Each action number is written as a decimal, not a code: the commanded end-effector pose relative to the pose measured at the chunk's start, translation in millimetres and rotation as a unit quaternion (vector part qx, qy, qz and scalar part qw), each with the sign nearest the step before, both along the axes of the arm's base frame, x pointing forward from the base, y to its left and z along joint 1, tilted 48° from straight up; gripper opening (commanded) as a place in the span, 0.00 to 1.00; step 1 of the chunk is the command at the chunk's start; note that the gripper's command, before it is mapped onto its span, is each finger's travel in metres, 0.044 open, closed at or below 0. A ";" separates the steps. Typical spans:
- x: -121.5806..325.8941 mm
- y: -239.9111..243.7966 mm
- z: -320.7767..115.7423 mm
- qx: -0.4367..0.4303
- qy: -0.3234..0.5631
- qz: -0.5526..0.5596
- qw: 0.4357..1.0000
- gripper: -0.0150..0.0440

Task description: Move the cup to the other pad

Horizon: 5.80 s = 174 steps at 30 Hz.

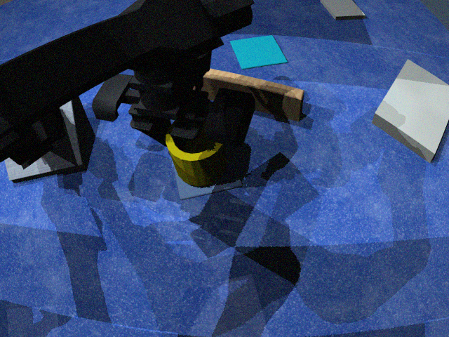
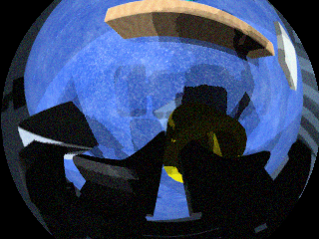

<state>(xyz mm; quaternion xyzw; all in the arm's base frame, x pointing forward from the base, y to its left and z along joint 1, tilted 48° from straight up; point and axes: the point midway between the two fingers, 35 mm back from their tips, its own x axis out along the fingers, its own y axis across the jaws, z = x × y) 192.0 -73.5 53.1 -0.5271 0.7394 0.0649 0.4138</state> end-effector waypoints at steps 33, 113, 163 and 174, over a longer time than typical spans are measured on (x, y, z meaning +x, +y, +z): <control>10.9 54.9 51.1 0.000 0.000 0.001 1.000 0.25; 80.0 111.0 -20.9 0.002 -0.003 0.001 1.000 0.25; 133.3 159.0 -74.4 0.003 -0.005 0.001 1.000 0.25; 142.7 168.4 -84.2 0.004 -0.005 0.001 1.000 0.25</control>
